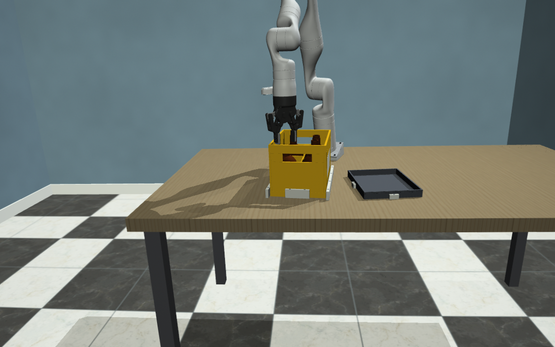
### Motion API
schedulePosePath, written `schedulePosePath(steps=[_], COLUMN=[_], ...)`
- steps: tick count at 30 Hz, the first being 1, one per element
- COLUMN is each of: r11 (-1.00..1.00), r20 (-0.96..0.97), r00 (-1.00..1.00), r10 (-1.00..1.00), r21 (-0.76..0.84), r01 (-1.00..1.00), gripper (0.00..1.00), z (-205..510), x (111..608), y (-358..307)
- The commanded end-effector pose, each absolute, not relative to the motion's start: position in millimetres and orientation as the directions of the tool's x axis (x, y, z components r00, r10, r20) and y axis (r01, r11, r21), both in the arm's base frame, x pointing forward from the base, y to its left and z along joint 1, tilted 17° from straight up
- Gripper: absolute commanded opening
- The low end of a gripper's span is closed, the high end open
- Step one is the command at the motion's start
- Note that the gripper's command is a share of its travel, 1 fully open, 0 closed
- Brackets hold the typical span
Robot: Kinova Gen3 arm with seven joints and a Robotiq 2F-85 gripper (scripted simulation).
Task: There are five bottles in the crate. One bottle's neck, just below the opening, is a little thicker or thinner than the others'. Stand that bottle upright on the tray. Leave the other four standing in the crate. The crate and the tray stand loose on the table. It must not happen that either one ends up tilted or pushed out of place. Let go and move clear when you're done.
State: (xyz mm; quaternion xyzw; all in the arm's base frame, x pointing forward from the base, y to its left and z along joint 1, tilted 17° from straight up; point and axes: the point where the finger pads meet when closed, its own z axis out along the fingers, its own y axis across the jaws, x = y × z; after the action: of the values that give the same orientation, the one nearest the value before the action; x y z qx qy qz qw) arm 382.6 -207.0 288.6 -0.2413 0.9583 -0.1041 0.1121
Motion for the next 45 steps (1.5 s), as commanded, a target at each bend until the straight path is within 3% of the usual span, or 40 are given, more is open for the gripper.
schedulePosePath(steps=[1,45], r11=[0.862,0.862], r20=[-0.163,-0.163], r00=[-0.859,-0.859], r10=[-0.486,-0.486], r21=[-0.250,-0.250], r01=[-0.441,-0.441], gripper=[0.64,0.64], z=[284,261], x=[383,389], y=[-207,-210])
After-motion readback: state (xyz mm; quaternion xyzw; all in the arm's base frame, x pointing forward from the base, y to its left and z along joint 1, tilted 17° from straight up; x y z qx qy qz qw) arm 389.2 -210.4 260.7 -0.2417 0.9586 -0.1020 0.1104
